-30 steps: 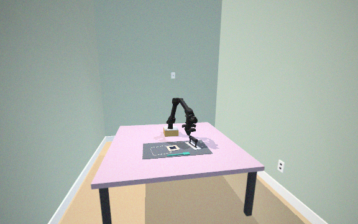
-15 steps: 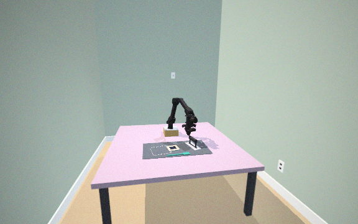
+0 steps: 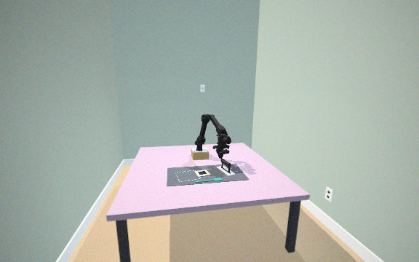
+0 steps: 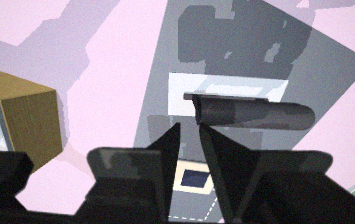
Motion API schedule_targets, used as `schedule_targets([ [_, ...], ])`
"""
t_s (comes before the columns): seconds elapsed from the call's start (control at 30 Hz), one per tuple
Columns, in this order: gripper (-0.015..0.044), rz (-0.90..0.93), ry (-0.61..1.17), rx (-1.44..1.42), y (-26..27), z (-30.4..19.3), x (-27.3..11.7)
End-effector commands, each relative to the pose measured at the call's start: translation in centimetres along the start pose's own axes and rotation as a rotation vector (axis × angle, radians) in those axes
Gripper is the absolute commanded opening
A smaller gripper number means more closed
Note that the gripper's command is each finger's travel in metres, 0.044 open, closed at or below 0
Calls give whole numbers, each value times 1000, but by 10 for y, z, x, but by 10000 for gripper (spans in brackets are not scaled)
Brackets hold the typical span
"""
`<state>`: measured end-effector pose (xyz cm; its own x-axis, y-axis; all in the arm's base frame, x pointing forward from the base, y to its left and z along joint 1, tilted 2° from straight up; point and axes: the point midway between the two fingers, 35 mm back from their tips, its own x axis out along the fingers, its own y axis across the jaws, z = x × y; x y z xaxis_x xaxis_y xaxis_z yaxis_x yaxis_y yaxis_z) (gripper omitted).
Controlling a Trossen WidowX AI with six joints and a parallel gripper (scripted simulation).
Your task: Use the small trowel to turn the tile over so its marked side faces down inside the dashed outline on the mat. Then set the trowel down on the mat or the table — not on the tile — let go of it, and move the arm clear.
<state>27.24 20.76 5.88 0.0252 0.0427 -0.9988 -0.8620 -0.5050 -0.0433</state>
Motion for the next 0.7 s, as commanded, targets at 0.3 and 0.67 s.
schedule_targets([
  [0.3, 27, 0, 0, 0, 0, 0, 0],
  [0.67, 0, 0, 0, 0, 0, 0, 0],
])
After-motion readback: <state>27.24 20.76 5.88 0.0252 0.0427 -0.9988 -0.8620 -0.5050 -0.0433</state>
